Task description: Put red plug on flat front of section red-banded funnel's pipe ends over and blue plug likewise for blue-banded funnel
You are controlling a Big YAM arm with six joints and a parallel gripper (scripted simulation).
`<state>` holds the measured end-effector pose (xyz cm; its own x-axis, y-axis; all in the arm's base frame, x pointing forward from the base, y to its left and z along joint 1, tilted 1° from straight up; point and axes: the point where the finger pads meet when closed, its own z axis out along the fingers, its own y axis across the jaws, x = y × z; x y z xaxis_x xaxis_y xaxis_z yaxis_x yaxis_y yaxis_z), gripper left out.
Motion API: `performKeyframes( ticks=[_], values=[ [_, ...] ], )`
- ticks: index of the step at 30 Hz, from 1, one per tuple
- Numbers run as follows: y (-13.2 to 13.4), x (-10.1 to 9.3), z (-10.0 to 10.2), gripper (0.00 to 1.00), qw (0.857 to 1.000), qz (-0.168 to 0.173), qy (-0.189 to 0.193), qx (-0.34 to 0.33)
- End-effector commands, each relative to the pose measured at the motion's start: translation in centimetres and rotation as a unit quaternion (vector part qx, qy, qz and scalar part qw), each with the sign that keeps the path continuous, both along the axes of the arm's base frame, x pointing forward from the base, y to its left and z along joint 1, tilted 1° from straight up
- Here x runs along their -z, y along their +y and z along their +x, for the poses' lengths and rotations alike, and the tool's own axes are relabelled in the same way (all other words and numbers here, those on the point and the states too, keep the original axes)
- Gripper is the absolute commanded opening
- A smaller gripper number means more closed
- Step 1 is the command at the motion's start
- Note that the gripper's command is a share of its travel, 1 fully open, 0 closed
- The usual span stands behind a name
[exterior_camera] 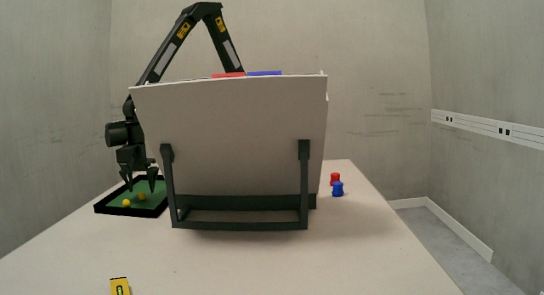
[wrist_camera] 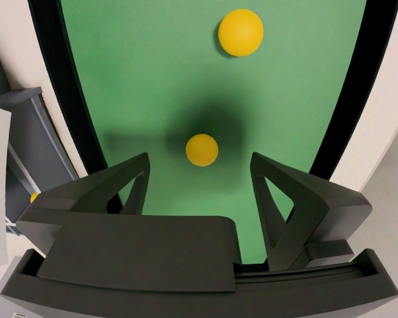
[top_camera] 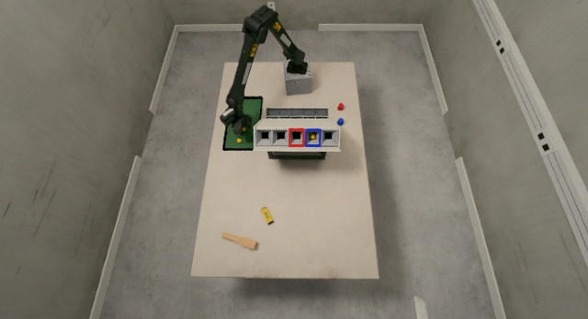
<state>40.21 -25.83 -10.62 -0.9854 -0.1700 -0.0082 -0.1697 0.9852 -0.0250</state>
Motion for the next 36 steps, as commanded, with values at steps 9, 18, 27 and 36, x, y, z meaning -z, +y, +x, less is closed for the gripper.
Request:
performKeyframes(
  ticks=[9,18,27,36],
  values=[
    [-0.4,0.5,0.3,0.80,1.000,-0.003,-0.004,0.001],
    [-0.5,1.4,0.6,0.80,1.000,-0.003,-0.004,0.001],
    [-0.5,1.9,0.6,0.80,1.000,-0.003,-0.004,0.001],
    [-0.5,2.4,0.5,0.80,1.000,-0.003,-0.004,0.001]
  ],
)
